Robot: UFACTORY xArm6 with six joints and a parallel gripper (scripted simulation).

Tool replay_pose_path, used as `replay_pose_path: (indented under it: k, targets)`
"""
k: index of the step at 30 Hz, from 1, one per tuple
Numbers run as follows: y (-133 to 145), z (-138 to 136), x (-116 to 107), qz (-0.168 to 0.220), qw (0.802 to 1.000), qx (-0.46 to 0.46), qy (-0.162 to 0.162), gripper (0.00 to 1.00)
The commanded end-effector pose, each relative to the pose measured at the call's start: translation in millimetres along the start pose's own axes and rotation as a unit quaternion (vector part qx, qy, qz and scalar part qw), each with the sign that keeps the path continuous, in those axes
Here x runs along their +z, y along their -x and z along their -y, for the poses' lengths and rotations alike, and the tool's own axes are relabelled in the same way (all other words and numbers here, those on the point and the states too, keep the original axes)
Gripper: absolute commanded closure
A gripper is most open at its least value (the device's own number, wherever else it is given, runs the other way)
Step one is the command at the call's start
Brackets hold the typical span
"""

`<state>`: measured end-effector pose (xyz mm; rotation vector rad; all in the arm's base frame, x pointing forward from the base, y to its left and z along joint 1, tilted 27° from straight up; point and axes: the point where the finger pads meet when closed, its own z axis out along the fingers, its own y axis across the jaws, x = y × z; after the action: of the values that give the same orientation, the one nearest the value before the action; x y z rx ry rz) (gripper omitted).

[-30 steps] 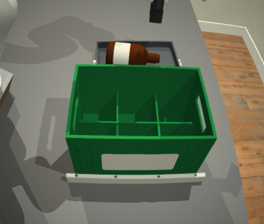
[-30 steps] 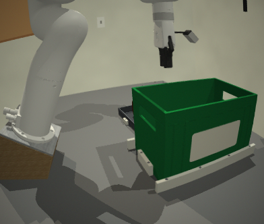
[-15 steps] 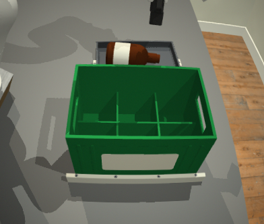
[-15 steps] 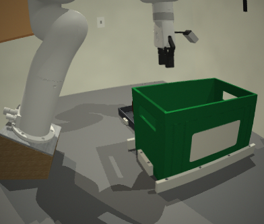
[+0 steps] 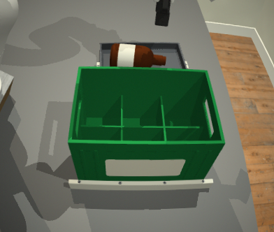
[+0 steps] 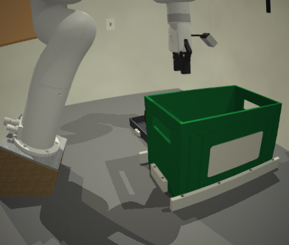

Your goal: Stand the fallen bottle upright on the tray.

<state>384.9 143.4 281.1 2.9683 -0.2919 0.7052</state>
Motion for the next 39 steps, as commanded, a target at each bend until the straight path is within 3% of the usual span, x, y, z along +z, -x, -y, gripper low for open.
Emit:
replay_pose_path:
  k: [1,17,26,39]
  targets:
    - [-1,1,-1,-0.001,1.0,0.0,-0.001,0.35]
    - [-1,1,10,-0.002,1.0,0.001,-0.001,0.35]
    - [-2,1,29,-0.002,1.0,0.001,-0.001,0.35]
    - [-2,1,75,-0.002,1.0,0.001,-0.001,0.35]
